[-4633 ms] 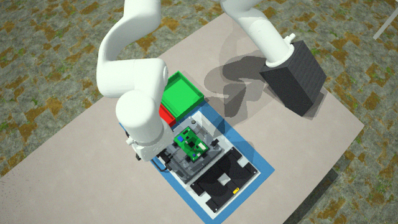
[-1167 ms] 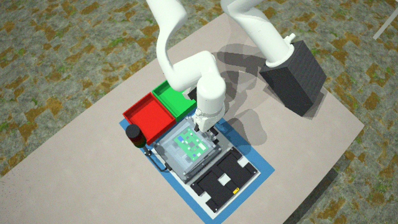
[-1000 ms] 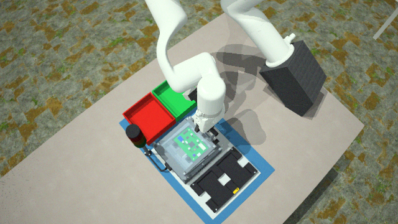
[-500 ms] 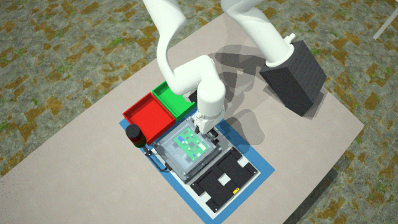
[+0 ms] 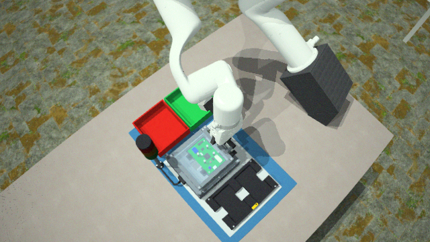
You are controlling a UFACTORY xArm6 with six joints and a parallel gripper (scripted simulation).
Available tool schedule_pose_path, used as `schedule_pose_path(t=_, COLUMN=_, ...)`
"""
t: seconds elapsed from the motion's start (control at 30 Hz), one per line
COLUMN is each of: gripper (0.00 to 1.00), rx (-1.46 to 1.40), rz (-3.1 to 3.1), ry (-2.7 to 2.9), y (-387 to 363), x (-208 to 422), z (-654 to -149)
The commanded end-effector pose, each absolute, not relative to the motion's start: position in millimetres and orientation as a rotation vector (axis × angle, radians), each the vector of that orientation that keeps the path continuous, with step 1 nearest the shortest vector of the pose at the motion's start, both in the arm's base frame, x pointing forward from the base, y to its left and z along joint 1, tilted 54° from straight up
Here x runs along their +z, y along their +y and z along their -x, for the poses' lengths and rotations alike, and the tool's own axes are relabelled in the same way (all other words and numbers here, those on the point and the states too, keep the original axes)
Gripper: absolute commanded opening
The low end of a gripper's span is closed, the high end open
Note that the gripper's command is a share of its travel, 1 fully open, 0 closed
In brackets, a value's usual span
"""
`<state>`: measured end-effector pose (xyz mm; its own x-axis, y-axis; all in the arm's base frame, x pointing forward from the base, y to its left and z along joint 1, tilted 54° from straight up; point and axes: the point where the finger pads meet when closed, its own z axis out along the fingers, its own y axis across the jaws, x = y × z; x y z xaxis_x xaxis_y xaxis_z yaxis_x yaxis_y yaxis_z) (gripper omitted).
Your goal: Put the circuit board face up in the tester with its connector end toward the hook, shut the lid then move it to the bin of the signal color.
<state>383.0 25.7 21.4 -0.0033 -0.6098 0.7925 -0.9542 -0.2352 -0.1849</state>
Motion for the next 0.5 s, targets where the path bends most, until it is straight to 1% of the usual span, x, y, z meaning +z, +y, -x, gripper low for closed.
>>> schedule_pose_path(t=0.0, gripper=0.0, rx=1.127, rz=-1.871, ry=-1.613, y=26.3, x=21.6, z=-383.5)
schedule_pose_path(t=0.47, gripper=0.0, rx=1.127, rz=-1.871, ry=-1.613, y=24.7, x=20.4, z=-384.1)
